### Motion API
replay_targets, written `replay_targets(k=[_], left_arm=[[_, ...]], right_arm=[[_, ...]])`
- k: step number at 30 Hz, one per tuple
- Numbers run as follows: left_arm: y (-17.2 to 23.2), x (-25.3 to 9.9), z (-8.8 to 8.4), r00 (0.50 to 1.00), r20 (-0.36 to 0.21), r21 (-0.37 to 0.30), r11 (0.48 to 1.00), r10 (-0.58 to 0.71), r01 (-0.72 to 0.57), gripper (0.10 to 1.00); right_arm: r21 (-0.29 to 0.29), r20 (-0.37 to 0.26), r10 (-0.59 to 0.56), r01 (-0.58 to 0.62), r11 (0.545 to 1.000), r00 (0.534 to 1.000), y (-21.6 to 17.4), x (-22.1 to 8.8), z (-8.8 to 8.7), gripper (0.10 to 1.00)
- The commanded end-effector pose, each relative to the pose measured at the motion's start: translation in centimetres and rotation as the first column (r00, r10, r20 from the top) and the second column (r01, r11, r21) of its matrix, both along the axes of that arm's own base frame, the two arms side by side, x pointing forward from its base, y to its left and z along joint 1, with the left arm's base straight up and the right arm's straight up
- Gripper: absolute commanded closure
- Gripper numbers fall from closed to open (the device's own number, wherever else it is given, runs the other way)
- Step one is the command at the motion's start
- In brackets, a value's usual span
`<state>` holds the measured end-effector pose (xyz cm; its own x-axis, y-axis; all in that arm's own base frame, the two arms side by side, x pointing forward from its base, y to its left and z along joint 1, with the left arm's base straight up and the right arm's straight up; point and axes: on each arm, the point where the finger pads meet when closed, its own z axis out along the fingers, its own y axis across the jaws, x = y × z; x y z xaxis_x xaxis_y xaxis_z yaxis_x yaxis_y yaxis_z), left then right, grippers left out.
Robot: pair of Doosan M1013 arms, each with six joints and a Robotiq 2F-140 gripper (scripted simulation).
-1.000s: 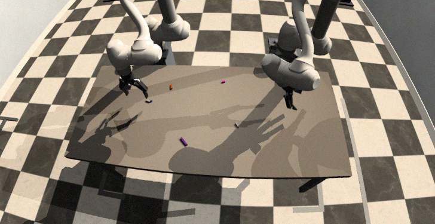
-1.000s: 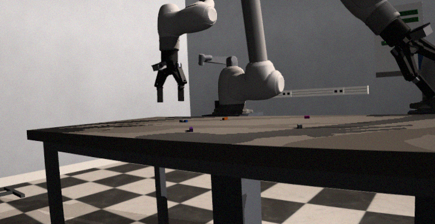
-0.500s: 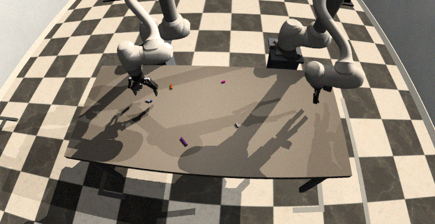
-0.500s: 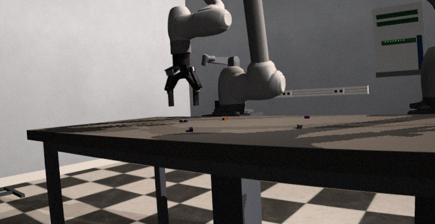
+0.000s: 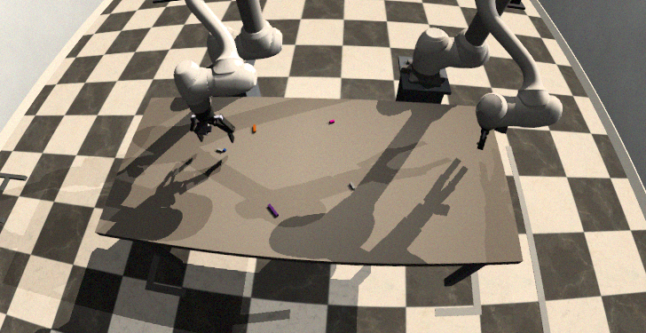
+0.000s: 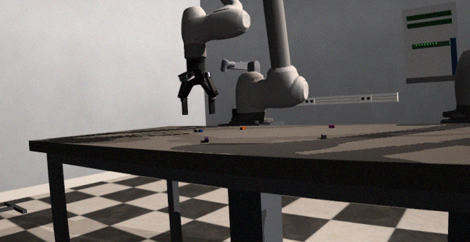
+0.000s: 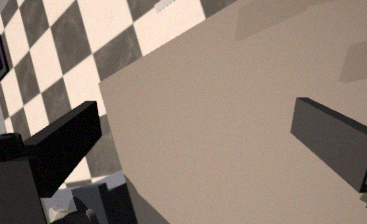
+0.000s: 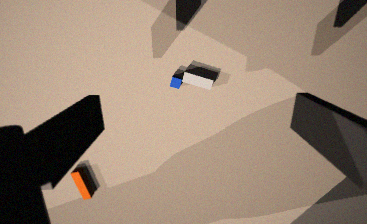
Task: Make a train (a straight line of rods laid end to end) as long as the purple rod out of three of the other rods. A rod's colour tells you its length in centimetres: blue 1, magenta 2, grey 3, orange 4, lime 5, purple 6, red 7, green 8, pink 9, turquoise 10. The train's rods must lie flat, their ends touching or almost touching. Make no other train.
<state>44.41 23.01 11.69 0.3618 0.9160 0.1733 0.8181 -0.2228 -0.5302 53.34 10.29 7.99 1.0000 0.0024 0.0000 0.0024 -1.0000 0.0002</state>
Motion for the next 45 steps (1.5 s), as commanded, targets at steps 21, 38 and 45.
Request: replay_targets(k=[21, 38, 45], left_arm=[[11.3, -16.9, -0.6, 0.965, -0.149, -0.294, 0.922, 0.215, -0.251, 0.098], [13.9, -31.9, -0.6, 0.912, -0.166, -0.565, 0.722, 0.374, -0.399, 0.098], [13.5, -36.9, -0.5, 0.889, -0.143, -0.656, 0.631, 0.435, -0.414, 0.098]], right_arm=[[0.0, 0.001, 0.0, 0.0, 1.0, 1.0, 0.0, 0.0, 0.0, 0.098], [0.0, 0.001, 0.0, 0.0, 1.0, 1.0, 0.0, 0.0, 0.0, 0.098], [0.0, 0.001, 0.0, 0.0, 1.0, 1.0, 0.0, 0.0, 0.0, 0.098]])
